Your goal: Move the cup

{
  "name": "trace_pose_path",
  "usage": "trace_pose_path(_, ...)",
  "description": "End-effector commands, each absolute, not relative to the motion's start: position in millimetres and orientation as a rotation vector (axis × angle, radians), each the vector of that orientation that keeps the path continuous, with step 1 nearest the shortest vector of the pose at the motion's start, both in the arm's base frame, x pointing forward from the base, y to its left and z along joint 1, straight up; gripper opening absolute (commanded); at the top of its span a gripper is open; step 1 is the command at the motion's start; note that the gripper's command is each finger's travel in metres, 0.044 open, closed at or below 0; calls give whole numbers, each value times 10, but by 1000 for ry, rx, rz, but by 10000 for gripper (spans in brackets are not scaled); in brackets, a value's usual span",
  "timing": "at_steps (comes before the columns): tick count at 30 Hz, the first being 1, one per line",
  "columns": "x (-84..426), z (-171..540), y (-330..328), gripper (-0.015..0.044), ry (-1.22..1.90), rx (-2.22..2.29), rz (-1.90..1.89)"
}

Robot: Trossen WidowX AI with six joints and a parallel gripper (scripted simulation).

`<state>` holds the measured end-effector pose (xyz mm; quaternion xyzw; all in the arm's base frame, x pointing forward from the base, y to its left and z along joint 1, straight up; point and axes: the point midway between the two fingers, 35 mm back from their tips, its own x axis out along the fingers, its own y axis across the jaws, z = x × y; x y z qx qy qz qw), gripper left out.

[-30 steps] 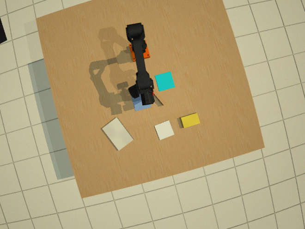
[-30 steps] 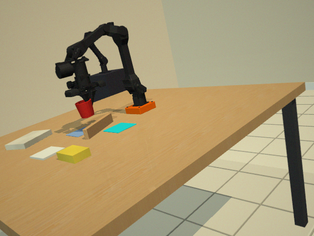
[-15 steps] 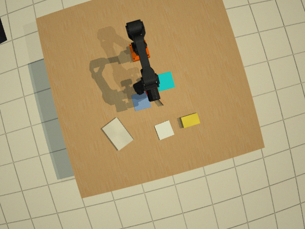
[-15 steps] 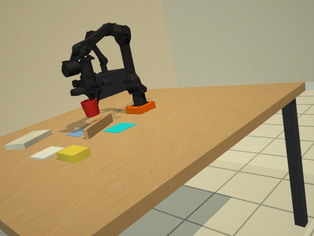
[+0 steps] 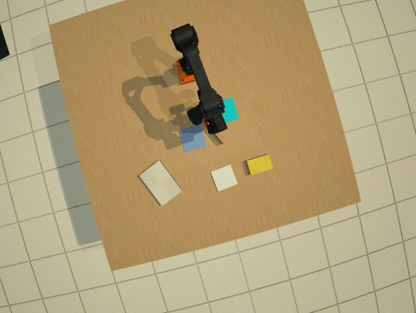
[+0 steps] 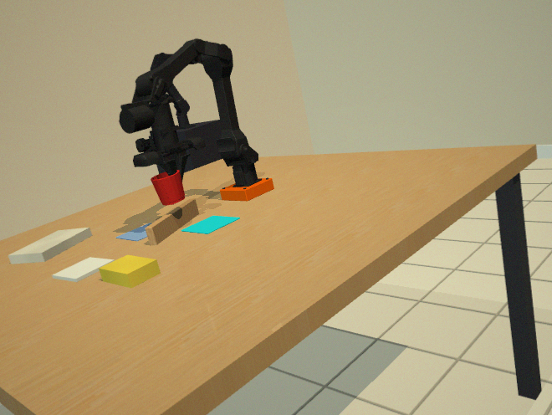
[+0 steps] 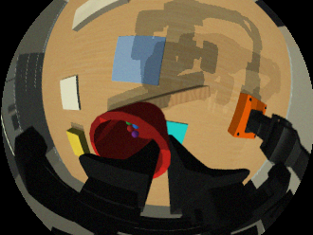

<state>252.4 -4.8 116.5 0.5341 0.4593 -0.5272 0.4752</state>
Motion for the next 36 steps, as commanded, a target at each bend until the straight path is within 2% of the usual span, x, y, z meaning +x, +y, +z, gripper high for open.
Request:
trace_pose_path(1,2489,1165,24,0,1127,1308,-1290)
trace_pose_path(36,2292,1172,617,0,1132,1311,-1289)
